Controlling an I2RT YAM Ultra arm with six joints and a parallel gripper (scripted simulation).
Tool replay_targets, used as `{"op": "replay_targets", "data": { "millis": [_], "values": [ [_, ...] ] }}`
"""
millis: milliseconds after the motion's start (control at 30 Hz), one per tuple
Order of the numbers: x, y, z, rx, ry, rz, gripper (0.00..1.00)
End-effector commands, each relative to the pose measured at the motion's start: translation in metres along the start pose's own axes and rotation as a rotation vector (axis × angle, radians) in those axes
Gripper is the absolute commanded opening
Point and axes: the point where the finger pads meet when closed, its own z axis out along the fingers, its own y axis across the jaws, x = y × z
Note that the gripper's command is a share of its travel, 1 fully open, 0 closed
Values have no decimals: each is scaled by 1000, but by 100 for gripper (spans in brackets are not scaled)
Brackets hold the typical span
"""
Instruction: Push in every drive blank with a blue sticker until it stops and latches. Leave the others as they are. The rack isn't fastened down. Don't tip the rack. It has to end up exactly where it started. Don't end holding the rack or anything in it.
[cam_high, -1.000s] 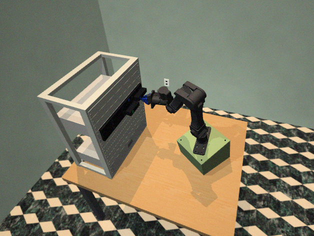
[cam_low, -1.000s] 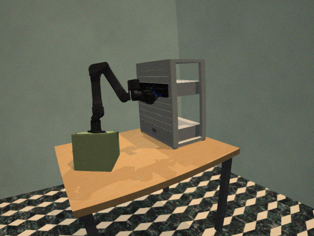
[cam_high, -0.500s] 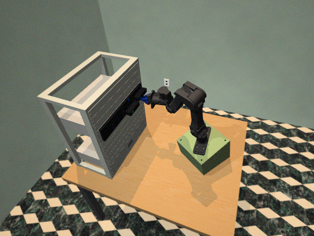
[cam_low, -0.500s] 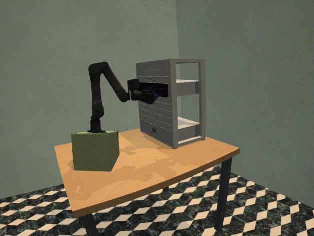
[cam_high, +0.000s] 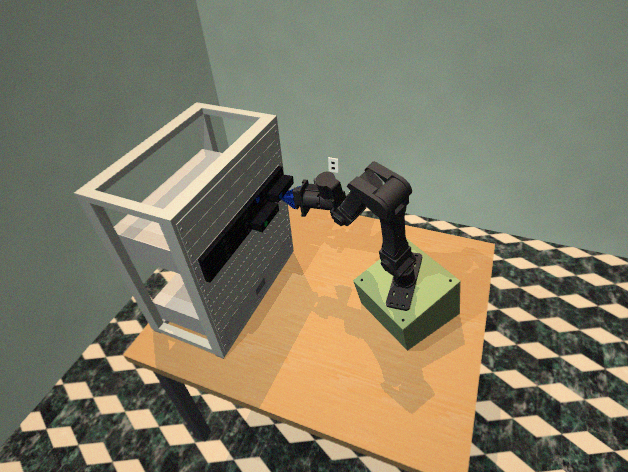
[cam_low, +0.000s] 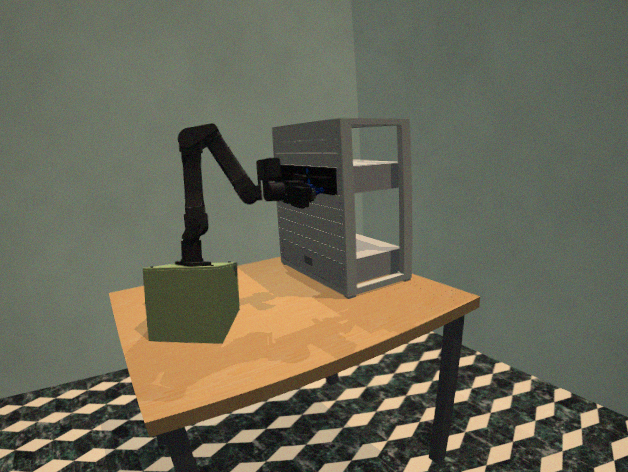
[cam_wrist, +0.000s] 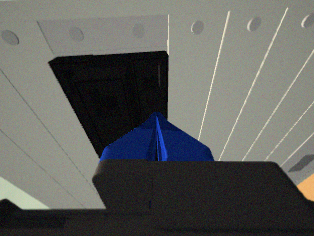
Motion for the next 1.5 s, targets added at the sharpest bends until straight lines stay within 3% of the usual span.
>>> {"op": "replay_targets", "data": {
  "millis": [0,1467],
  "values": [
    [-20,42,10,-116,-67,-61,0],
    [-22,45,14,-116,-67,-61,0]
  ]
}}
